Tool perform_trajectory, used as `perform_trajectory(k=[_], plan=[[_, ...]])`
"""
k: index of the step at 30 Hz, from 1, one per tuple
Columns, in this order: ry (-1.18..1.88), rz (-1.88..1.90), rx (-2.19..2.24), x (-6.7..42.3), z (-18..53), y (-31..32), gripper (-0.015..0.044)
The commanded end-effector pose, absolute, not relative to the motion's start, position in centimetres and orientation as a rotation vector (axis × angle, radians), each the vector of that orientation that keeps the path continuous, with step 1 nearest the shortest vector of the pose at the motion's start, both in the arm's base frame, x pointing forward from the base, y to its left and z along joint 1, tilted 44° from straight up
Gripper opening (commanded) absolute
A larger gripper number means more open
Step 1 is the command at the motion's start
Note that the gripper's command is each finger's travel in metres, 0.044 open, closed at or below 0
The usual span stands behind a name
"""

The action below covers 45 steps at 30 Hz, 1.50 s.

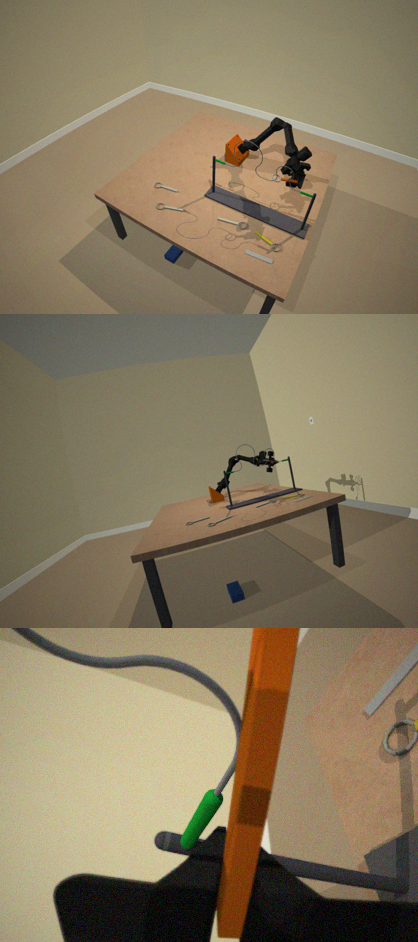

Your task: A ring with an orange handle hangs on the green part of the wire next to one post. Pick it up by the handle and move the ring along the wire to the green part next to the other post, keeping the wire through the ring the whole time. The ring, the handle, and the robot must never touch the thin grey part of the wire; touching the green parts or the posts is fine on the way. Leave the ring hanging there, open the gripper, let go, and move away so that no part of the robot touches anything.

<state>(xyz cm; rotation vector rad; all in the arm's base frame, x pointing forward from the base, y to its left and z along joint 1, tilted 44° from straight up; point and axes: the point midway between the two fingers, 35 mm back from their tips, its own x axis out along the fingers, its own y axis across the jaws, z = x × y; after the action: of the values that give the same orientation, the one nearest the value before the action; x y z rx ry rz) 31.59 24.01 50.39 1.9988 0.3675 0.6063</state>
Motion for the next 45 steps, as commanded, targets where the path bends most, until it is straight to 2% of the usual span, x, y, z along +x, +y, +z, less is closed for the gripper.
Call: perform_trajectory(k=[1, 22, 45], plan=[[0.389, 0.582, 1.909, 31.6, 49.0, 24.8, -0.0150], [0.448, 0.427, 1.399, 32.0, 41.1, 26.2, -0.0150], [0.474, 0.270, 0.908, 32.7, 33.6, 23.5, -0.0150]])
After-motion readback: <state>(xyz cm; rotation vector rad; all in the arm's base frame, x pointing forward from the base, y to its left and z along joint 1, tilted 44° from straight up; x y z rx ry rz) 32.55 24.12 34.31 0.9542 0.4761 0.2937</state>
